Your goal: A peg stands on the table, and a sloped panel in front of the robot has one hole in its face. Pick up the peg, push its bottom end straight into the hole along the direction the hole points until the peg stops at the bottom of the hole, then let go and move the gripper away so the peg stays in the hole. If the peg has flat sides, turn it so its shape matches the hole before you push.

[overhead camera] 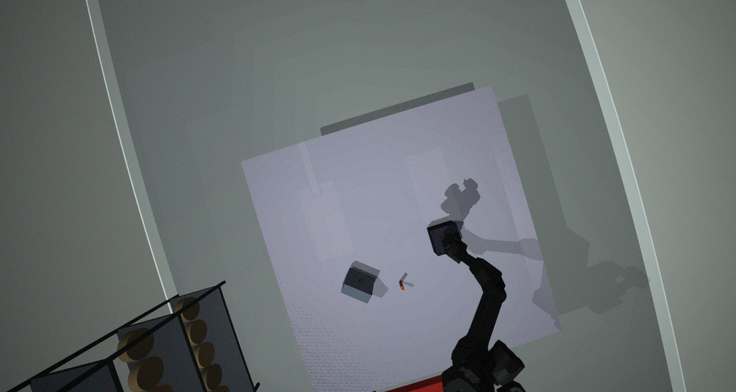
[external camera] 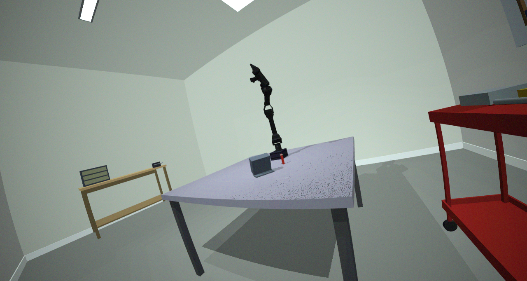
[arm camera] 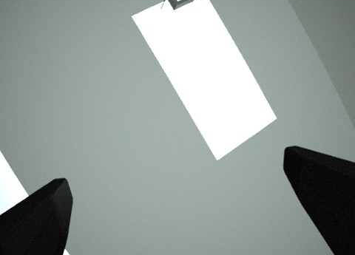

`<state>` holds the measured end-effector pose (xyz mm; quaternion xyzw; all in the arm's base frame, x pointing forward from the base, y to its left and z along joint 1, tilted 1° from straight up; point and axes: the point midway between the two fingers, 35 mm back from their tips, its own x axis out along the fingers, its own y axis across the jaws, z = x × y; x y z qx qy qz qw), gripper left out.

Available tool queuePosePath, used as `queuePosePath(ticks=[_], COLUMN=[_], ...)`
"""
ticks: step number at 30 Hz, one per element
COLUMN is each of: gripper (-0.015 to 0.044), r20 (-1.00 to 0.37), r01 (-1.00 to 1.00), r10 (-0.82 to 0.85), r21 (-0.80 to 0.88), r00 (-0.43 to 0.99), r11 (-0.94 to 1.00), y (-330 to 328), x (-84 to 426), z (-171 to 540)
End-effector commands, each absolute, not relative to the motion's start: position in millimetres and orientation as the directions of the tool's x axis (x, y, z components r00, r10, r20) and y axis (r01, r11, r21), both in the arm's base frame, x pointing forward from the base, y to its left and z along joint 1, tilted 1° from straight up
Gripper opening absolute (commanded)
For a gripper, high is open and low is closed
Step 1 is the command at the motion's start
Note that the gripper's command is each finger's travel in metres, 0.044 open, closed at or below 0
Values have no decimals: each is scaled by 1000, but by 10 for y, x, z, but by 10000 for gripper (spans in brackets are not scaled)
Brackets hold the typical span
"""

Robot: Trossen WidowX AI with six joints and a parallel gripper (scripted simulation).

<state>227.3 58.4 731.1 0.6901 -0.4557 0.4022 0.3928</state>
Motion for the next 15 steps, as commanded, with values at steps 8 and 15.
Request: queuePosePath(ticks=[8, 15], gripper=[440, 440], r20=[882, 792], r01=[-894, -791], r10=[-189, -64], r21=[390, 595], r00=[431, 607], r11=[-221, -139], y=[895, 1196], x=[2809, 3357], z=[7085, 6706])
